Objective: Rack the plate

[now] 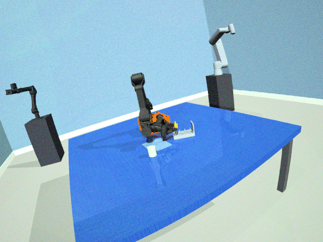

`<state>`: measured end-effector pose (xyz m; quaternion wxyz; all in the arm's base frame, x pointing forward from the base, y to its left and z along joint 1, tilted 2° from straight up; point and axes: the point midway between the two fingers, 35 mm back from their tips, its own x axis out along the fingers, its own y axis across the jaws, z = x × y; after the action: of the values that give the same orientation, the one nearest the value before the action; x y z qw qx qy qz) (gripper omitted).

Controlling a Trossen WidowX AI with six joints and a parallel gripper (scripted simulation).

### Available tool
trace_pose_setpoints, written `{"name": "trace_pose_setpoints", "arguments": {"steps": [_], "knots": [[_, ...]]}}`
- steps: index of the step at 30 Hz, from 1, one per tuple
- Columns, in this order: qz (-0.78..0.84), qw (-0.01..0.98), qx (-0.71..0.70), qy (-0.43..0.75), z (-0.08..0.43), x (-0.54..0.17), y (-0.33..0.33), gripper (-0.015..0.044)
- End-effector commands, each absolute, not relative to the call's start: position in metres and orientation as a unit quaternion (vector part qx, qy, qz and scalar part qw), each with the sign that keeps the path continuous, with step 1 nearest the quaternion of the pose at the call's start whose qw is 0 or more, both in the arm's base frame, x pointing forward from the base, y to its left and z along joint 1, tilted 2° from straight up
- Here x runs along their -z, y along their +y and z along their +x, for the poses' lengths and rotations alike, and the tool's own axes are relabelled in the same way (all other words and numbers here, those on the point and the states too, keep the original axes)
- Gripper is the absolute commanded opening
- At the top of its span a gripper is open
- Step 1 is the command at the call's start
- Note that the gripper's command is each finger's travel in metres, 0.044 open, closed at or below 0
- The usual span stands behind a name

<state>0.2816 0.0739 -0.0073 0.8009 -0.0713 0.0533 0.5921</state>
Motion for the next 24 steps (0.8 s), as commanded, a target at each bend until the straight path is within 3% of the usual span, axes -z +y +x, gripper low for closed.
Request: {"name": "trace_pose_setpoints", "arguments": {"steps": [1, 24], "knots": [[-0.071, 0.801, -0.592, 0.054, 0.282, 0.006, 0.079, 0.0000], [-0.069, 0.801, -0.593, 0.053, 0.284, 0.022, 0.087, 0.0000]]}}
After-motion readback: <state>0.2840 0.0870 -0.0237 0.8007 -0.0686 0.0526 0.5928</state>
